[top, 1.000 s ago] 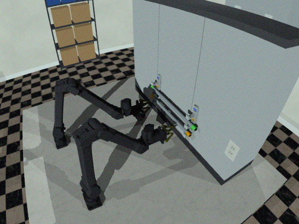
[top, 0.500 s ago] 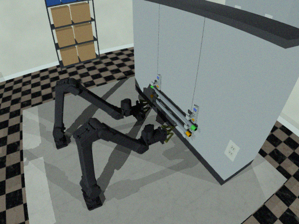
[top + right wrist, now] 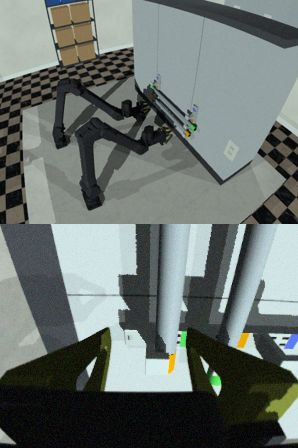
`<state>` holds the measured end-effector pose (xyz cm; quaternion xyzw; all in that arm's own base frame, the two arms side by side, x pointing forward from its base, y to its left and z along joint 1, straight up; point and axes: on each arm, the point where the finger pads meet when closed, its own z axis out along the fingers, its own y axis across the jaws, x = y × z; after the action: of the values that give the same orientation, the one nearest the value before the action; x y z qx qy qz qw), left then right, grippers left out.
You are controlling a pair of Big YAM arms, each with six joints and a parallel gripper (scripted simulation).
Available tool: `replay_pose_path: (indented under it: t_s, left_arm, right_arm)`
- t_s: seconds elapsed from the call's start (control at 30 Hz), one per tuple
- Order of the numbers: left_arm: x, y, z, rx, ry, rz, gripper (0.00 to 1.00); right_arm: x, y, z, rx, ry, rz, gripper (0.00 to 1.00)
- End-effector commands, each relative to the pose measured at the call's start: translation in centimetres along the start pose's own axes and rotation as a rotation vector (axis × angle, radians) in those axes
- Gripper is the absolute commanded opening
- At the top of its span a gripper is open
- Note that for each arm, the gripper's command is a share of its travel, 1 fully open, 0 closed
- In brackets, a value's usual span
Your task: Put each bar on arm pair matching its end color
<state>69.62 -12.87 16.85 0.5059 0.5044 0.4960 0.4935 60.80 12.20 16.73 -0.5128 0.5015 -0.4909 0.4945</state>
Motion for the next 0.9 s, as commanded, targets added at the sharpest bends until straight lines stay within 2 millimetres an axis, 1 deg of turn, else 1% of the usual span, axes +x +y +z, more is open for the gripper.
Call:
replay_pose_path:
  t_s: [0.0,0.37,0.43,0.87]
  left_arm:
    - [0.1,2.5,2.0,-0.056,0.004,-0.022,0.59]
    - [0.1,3.5,3.2,-0.069,0.004,-0.025,0.59]
    - [0.1,3.5,3.2,-0.069,0.004,-0.025,0.59]
    - [0.3,3.3,4.8,-0.055,0.006,-0.021,0.59]
  right_arm:
    - [-0.5,-2.8,2.0,0.061,-0.003,0.035,0.58]
    - [-0.4,-3.7,3.2,0.074,-0.002,0.038,0.58]
    - [-0.4,-3.7,3.2,0.074,-0.002,0.038,0.58]
    - [0.0,-3.9,4.8,0.070,0.004,0.037,0.58]
